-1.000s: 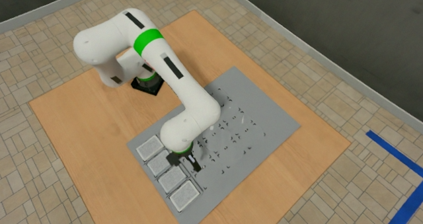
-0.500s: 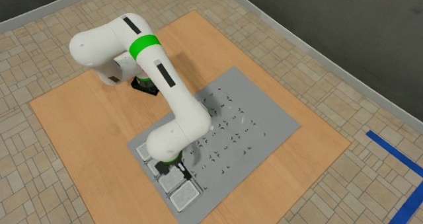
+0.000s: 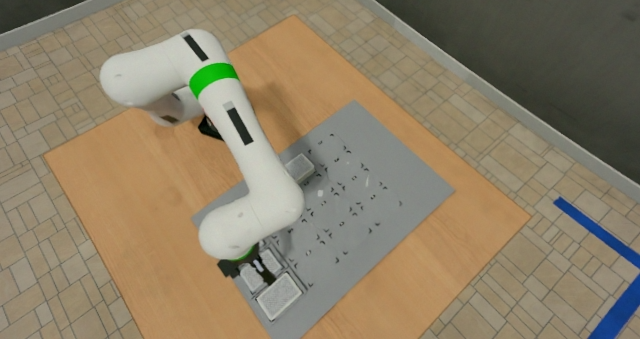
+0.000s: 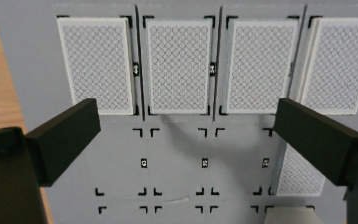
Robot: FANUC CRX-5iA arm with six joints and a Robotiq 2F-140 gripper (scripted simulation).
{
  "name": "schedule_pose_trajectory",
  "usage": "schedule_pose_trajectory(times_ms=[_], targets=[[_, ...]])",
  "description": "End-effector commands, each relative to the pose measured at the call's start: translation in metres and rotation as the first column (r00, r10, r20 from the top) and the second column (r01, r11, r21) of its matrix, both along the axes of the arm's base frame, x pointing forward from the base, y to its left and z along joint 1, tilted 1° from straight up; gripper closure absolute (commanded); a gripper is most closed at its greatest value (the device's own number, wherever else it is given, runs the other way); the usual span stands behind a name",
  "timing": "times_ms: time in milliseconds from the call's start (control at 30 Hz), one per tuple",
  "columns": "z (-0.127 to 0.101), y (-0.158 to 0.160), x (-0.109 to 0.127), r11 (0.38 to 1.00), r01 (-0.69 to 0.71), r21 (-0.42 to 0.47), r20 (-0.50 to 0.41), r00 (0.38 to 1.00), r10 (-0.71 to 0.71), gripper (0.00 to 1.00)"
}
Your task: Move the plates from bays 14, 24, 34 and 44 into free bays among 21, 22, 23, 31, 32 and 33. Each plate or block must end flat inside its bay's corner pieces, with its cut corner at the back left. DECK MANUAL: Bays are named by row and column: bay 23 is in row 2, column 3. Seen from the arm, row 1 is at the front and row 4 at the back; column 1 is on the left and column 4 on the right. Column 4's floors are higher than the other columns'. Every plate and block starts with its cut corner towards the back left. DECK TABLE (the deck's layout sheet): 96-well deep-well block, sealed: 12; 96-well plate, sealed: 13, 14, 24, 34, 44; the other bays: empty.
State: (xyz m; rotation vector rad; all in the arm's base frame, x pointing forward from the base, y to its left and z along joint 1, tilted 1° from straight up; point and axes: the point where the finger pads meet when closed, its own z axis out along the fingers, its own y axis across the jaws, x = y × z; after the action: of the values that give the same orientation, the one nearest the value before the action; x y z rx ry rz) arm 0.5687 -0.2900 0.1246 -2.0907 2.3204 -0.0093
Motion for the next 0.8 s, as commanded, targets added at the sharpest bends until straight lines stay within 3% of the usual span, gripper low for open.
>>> schedule_pose_trajectory(times_ms=[0,467,767], targets=[[0.002,-0.011,-0.001,1.0,0.0,-0.001,0.002,1.0,0.0,0.0],[0.006,-0.058,-0.006,1.0,0.0,-0.001,0.002,1.0,0.0,0.0],[0.006,-0.059,-0.006,1.0,0.0,-0.001,0.002,1.0,0.0,0.0]])
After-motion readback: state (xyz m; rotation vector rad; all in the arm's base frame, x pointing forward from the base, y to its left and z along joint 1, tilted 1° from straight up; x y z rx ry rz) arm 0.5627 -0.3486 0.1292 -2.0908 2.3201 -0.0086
